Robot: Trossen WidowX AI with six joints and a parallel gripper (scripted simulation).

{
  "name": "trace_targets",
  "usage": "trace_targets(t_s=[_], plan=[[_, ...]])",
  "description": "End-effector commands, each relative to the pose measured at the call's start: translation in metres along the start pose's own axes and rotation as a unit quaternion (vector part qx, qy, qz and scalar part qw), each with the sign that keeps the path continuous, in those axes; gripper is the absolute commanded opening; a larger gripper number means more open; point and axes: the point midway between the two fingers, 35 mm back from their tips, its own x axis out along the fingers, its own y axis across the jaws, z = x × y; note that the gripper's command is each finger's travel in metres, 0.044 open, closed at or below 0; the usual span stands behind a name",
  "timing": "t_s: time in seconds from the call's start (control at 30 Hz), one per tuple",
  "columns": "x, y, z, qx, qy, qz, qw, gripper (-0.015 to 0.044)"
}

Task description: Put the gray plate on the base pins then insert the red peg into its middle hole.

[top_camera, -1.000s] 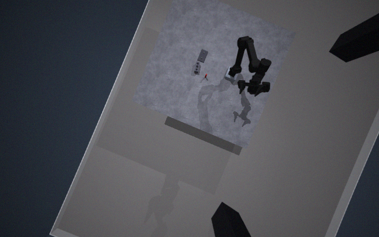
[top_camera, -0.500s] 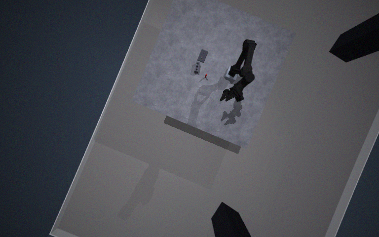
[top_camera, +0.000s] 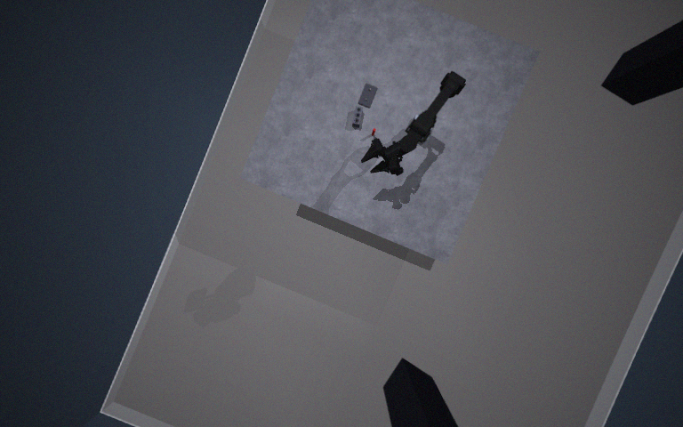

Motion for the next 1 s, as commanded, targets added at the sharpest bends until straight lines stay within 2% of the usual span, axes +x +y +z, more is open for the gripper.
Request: trace_targets(t_s=[0.0,0.23,0.5,0.7,0.97], plan=[[0.038,0.005,-0.065,0.197,0.106,0.039,0.974,0.0440],[0.055,0.003,-0.137,0.404,0.220,0.032,0.887,0.0440],[0.055,0.004,-0.221,0.616,0.340,-0.024,0.710,0.0440],[0.040,0.008,-0.284,0.741,0.412,-0.098,0.521,0.0440],[0.004,0.019,-0.356,0.830,0.468,-0.236,0.190,0.0440]])
